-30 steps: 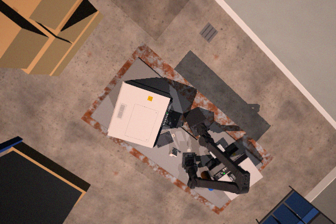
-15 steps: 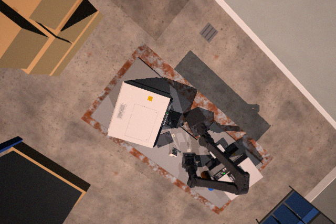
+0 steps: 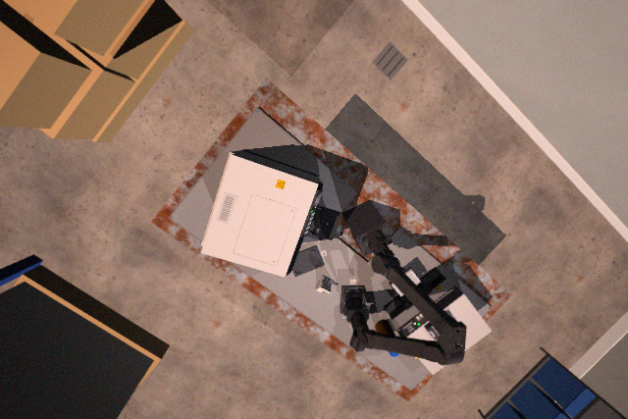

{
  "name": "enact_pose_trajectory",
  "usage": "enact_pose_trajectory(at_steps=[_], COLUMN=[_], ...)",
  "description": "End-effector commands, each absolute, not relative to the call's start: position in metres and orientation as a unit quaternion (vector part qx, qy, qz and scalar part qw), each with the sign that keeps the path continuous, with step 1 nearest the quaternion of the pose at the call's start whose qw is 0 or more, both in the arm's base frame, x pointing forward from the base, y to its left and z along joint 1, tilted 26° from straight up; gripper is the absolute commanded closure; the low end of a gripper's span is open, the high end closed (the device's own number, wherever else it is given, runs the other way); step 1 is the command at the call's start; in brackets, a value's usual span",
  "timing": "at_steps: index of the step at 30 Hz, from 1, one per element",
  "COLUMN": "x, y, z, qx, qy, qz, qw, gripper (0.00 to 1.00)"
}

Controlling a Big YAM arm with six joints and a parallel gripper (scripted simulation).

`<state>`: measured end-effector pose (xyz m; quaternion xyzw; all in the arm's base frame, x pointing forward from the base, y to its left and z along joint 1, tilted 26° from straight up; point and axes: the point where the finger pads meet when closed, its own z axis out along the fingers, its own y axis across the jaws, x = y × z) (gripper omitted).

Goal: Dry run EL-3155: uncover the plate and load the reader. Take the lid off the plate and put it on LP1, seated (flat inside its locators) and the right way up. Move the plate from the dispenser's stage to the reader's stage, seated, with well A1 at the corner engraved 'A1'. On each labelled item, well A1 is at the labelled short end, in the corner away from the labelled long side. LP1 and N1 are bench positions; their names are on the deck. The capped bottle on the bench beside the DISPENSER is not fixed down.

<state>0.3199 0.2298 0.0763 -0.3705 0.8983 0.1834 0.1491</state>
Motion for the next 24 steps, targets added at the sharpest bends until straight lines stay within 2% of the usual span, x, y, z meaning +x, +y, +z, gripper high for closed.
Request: enact_pose_trajectory(at_steps=[1,24], x=[0.318,0.337], y=[0.230,0.241], z=[0.066,0.082], qx=[-0.364,-0.367], qy=[0.903,0.895], qz=[0.182,0.184], qw=[0.138,0.171], gripper=[0.15,0.15])
